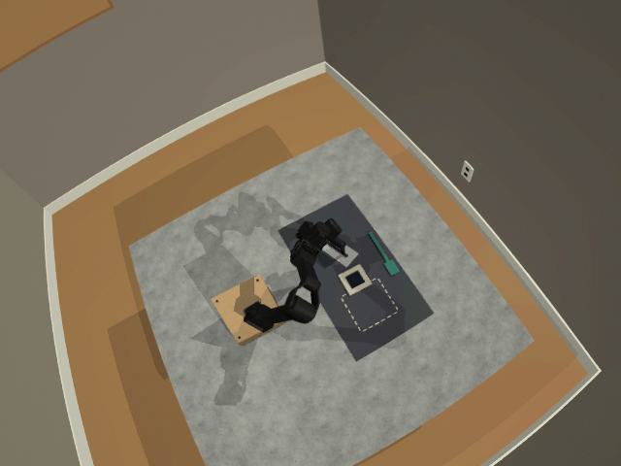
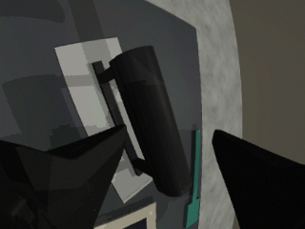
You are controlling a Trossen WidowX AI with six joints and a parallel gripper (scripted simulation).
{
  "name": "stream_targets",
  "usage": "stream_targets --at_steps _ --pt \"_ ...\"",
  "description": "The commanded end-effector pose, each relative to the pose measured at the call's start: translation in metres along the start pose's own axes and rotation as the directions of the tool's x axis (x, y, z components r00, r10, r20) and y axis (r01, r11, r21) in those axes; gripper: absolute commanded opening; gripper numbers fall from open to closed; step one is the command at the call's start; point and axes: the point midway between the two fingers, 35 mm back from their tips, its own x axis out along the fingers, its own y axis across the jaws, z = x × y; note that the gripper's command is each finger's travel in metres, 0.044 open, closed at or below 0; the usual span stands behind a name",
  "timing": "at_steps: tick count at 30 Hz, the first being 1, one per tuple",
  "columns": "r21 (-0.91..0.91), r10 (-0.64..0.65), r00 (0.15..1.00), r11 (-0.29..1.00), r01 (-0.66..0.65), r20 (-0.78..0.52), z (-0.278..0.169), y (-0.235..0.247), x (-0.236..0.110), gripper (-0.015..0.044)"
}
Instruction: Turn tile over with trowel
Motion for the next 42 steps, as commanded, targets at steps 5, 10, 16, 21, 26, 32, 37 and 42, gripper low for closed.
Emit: stream_targets --at_steps 5,10,16,21,26,32,37,42 --pt "-0.265 -0.061 0.998 0.963 0.051 -0.03 -0.017 0.008 -0.007 0.03" --pt "-0.344 -0.08 0.996 0.937 0.062 -0.038 -0.022 0.011 -0.01 0.03" --pt "-0.344 -0.079 0.996 0.937 0.062 -0.038 -0.022 0.01 -0.007 0.03" --pt "-0.344 -0.079 0.996 0.937 0.061 -0.039 -0.022 0.009 0.0 0.03" --pt "-0.344 -0.079 0.996 0.937 0.061 -0.039 -0.022 0.007 0.008 0.03" --pt "-0.345 -0.079 0.996 0.937 0.06 -0.04 -0.022 0.006 0.018 0.03" --pt "-0.345 -0.079 0.996 0.937 0.06 -0.041 -0.023 0.006 0.025 0.03" --pt "-0.345 -0.079 0.996 0.937 0.06 -0.041 -0.023 0.005 0.033 0.03"
